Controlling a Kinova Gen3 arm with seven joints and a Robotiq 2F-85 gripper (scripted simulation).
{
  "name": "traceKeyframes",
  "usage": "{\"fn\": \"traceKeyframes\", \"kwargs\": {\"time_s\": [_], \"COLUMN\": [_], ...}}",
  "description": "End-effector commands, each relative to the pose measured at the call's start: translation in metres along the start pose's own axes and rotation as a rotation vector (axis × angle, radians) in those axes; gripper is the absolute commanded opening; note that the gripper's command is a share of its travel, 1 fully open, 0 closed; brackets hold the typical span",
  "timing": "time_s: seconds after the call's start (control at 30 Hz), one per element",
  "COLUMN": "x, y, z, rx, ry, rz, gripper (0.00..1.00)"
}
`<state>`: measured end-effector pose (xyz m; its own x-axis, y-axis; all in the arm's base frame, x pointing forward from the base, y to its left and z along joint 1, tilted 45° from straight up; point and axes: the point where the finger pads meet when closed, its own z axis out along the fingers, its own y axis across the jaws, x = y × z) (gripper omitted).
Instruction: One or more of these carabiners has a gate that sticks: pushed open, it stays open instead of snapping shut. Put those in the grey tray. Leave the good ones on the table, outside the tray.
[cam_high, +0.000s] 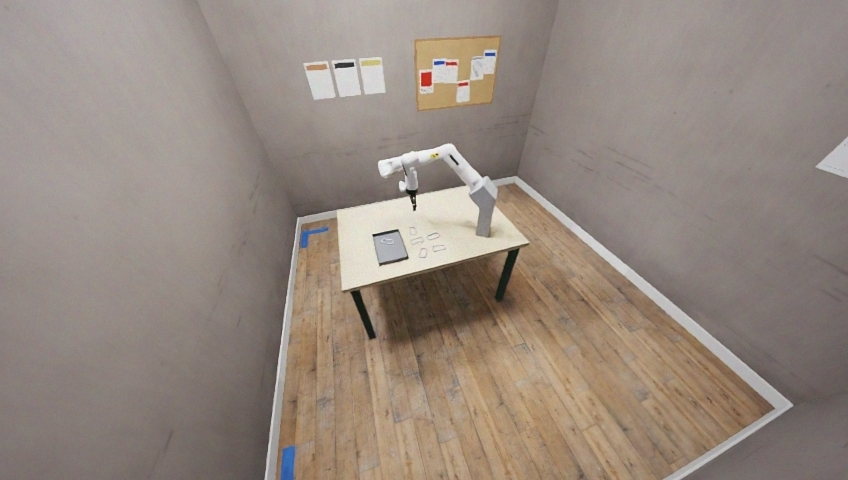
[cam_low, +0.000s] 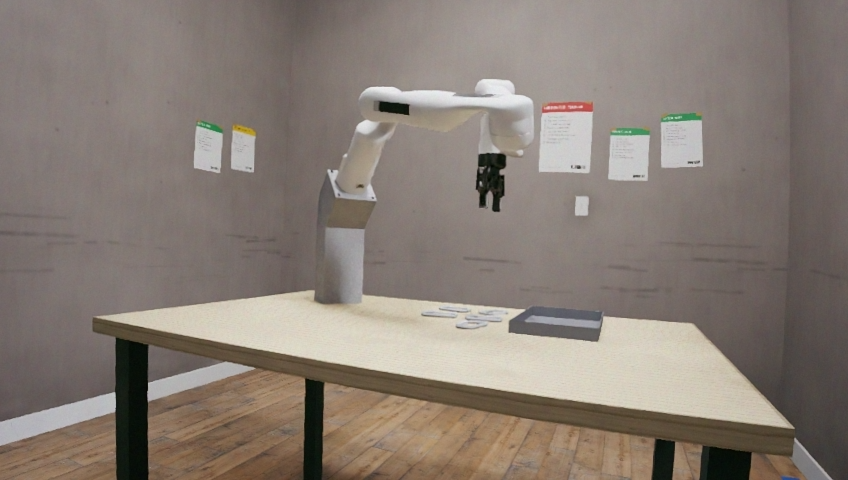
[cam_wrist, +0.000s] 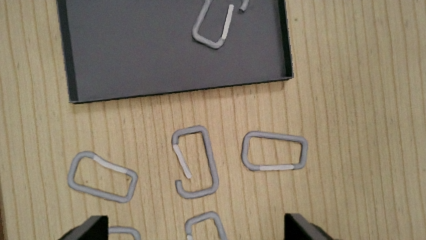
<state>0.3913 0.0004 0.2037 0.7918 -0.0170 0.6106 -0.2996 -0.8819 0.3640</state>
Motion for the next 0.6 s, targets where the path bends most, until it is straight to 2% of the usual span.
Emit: {"fn": "traceKeyframes", "kwargs": {"time_s": [0.0,0.33,0.37,0.57], "x": [0.0,0.0,-0.013,-0.013], "y": [-0.001,-0.001,-0.002,-0.002], "z": [-0.001,-0.001,0.056,0.056], "rx": [0.01,0.01,0.011,0.011], "ry": [0.005,0.005,0.007,0.007], "rz": [-0.227,-0.227,-0.228,-0.228], "gripper": [1.0,1.0,1.0,1.0]}}
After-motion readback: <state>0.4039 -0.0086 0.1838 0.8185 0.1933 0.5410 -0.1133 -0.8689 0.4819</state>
